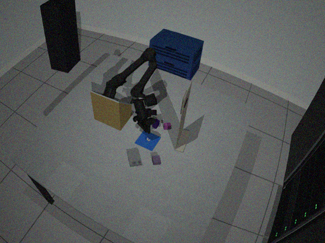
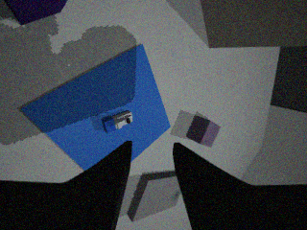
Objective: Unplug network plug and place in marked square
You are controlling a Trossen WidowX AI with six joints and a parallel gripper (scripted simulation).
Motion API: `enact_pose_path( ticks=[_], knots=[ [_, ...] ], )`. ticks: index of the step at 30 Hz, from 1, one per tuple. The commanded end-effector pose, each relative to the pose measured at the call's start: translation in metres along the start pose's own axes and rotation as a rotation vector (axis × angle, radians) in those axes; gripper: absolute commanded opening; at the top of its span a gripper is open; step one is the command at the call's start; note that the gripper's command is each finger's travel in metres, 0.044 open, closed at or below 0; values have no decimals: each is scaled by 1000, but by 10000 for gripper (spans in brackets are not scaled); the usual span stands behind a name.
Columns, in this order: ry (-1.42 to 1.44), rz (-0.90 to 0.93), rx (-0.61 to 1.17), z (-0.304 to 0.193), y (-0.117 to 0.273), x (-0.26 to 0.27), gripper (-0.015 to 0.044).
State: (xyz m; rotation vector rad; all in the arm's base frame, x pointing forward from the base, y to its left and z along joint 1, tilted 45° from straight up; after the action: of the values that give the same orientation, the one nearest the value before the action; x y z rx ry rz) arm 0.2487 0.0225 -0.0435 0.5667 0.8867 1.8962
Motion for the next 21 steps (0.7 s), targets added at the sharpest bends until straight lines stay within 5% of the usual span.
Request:
enact_pose_path(
  ticks=[1,21],
  knots=[
    [1,5,-1,1,3,-2,156],
    [2,4,0,3,18,-12,156]
  ],
)
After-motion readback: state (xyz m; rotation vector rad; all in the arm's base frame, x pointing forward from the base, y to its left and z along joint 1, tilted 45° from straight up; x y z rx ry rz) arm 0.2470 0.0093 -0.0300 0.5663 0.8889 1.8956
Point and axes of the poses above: the point midway between the two fingers, 35 mm back from their tips, its own y axis back along the fingers, its own x axis across the jaws, z = x × y, the point moved 6 cm from there along y, back along the fingers, and after that the axes turned 13 degrees about -y, right-handed, at the moved point
